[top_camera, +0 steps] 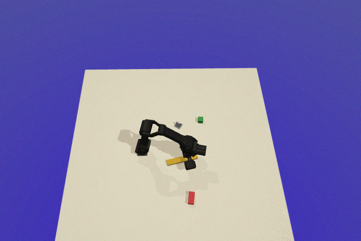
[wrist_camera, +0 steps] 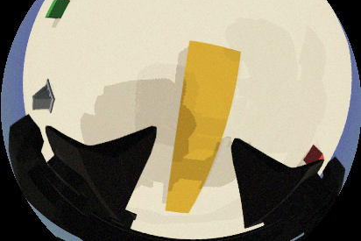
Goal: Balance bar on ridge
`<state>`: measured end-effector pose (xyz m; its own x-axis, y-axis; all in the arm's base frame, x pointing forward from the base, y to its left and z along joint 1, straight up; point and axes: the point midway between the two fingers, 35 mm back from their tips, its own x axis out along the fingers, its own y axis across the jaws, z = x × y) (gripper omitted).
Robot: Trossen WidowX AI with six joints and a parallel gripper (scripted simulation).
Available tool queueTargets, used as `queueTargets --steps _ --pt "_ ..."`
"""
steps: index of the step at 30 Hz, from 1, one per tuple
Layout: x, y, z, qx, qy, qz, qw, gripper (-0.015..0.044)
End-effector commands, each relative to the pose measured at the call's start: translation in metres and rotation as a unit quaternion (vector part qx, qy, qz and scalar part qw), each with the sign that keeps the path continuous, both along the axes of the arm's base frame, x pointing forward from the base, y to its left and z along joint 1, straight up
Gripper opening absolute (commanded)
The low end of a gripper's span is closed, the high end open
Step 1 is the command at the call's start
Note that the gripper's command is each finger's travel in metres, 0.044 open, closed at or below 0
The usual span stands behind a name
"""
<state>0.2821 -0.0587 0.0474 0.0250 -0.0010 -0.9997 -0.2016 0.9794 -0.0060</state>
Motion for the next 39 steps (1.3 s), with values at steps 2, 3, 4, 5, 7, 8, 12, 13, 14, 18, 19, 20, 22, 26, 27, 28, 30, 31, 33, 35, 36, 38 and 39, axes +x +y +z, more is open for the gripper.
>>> queueTargets --steps 2,3,4,5,7,8,12,13,14,18,19,20,22,26,27,28,30,31,33,35,36,38,39 --pt "0.000 -0.001 -0.001 -0.002 0.001 0.003 1.000 0.0315" --pt "0.000 -0.001 -0.001 -0.002 0.001 0.003 1.000 0.0315" --pt "0.000 -0.001 -0.001 -0.002 0.001 0.003 1.000 0.0315" --pt "0.000 -0.001 -0.001 -0.002 0.001 0.003 1.000 0.0315" --pt "0.000 0.000 0.000 0.000 0.000 0.000 1.000 0.0263" --pt "0.000 0.000 0.000 0.000 0.000 0.000 1.000 0.0236" --pt "0.000 0.000 0.000 0.000 0.000 0.000 1.000 0.0131" --pt "0.000 0.000 0.000 0.000 0.000 0.000 1.000 0.0125" --pt "0.000 0.000 0.000 0.000 0.000 0.000 1.000 0.0118" --pt "0.000 0.000 0.000 0.000 0.000 0.000 1.000 0.0091" --pt "0.000 0.000 0.000 0.000 0.000 0.000 1.000 0.0085" --pt "0.000 0.000 0.000 0.000 0.000 0.000 1.000 0.0058" --pt "0.000 0.000 0.003 0.000 0.000 0.000 1.000 0.0006" --pt "0.002 0.000 0.013 0.000 0.000 0.000 1.000 0.0000" --pt "0.002 -0.001 0.016 0.000 0.000 0.001 1.000 0.0000" --pt "0.002 -0.001 0.018 0.000 0.000 0.001 1.000 0.0000" --pt "0.003 -0.001 0.023 -0.001 0.000 0.001 1.000 0.0000" --pt "0.003 -0.001 0.026 -0.001 0.000 0.001 1.000 0.0000" --pt "0.003 -0.001 0.031 -0.001 0.000 0.001 1.000 0.0000" --pt "0.003 -0.001 0.036 -0.001 0.000 0.001 1.000 0.0000" --pt "0.003 -0.001 0.038 -0.001 0.000 0.001 1.000 0.0000" --pt "0.003 -0.001 0.044 -0.001 0.000 0.001 1.000 0.0000" --pt "0.003 -0.001 0.046 -0.001 0.000 0.002 1.000 0.0000"
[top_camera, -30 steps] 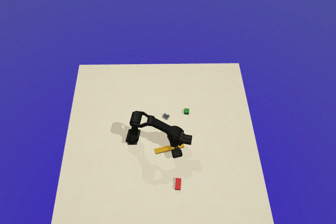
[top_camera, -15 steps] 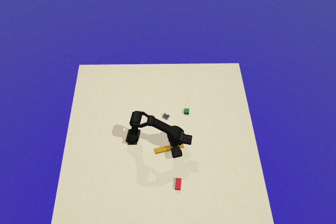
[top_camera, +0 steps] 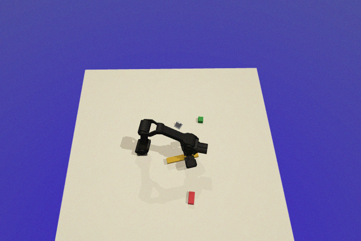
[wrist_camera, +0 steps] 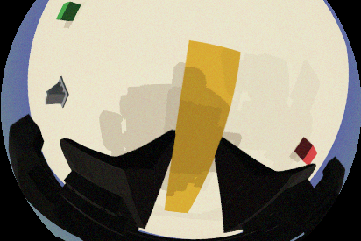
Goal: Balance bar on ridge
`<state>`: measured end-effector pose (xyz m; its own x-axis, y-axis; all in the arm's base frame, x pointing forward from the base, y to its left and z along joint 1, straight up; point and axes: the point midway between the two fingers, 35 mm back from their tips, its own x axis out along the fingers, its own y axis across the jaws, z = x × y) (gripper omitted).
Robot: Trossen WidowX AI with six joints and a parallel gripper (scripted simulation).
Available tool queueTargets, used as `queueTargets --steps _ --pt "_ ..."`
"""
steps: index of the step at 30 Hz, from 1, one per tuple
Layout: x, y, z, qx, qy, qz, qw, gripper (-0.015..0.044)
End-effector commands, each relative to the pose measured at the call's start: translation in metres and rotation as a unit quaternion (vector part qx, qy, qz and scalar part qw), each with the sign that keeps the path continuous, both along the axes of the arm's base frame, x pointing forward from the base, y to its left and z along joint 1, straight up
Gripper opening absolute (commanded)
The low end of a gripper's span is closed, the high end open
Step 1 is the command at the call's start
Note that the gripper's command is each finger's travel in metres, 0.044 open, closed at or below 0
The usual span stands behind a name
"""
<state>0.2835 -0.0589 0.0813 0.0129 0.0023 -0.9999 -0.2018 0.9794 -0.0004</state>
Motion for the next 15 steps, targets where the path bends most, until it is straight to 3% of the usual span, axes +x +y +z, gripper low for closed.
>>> queueTargets --steps 1,15 --pt "0.002 -0.001 0.015 -0.003 -0.006 0.002 1.000 0.0000" --pt "-0.002 0.000 0.051 -0.004 -0.006 0.003 1.000 0.0000"
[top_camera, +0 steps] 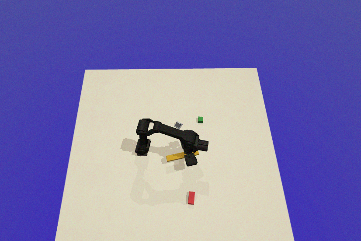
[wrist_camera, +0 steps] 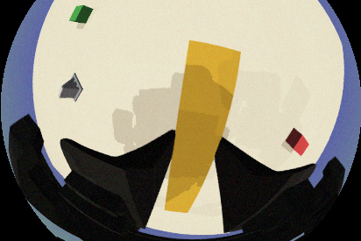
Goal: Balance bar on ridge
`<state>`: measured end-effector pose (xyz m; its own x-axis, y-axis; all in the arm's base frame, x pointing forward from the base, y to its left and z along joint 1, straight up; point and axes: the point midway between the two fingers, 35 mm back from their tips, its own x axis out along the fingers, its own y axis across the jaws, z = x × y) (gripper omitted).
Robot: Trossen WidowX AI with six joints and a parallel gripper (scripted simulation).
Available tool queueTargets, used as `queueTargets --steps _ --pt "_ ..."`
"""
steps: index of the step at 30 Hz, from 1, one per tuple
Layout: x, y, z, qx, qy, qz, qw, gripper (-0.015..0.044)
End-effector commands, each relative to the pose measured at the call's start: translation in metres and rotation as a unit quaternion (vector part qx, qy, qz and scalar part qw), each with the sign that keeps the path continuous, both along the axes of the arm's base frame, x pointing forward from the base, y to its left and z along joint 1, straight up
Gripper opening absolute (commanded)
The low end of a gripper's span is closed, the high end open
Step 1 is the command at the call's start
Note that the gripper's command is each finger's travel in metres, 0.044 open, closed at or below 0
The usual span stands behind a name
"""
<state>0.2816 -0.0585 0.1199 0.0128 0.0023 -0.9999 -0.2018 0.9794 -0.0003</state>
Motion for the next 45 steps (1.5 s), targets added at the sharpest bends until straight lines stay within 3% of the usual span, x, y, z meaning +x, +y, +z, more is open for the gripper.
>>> queueTargets --steps 1,8,45 --pt "-0.001 -0.001 0.015 -0.004 -0.006 0.003 1.000 0.0000" --pt "0.000 0.005 0.022 -0.004 -0.006 0.012 1.000 0.0000" --pt "0.014 0.140 0.023 -0.002 -0.007 0.217 0.976 0.0000"
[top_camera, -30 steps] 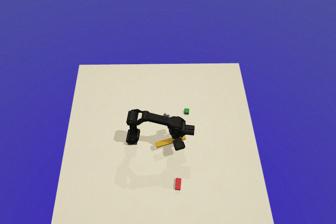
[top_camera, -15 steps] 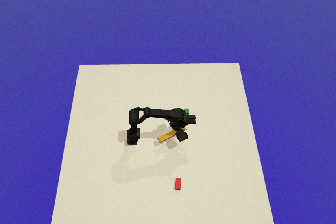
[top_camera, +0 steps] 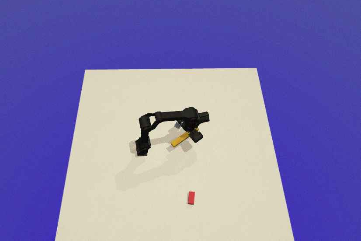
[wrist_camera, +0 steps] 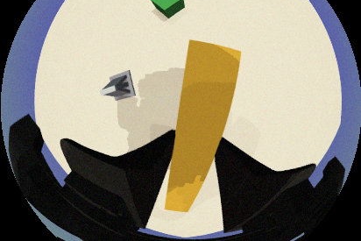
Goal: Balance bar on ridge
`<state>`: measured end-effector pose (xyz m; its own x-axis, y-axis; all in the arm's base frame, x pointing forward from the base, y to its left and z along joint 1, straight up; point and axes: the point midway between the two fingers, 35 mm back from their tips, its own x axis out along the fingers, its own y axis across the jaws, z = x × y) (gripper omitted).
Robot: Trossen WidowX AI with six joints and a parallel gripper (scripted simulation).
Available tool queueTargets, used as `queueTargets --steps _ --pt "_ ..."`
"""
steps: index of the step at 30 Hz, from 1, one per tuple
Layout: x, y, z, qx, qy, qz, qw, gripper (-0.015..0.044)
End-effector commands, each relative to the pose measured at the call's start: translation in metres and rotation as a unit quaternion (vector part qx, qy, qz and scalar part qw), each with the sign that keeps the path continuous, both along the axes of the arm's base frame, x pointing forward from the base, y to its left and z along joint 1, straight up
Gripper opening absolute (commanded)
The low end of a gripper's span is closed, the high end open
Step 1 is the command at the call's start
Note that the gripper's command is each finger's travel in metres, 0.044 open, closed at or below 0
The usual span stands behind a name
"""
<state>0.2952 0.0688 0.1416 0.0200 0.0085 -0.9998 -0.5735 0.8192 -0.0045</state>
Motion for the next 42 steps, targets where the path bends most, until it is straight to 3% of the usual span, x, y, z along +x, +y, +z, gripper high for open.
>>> queueTargets --steps 1,31,42 --pt "0.000 0.016 0.002 -0.001 -0.003 0.020 1.000 0.0000" --pt "-0.039 0.123 0.002 0.000 -0.003 0.167 0.986 0.0000" --pt "-0.043 0.131 -0.006 0.000 -0.003 0.174 0.985 0.0000"
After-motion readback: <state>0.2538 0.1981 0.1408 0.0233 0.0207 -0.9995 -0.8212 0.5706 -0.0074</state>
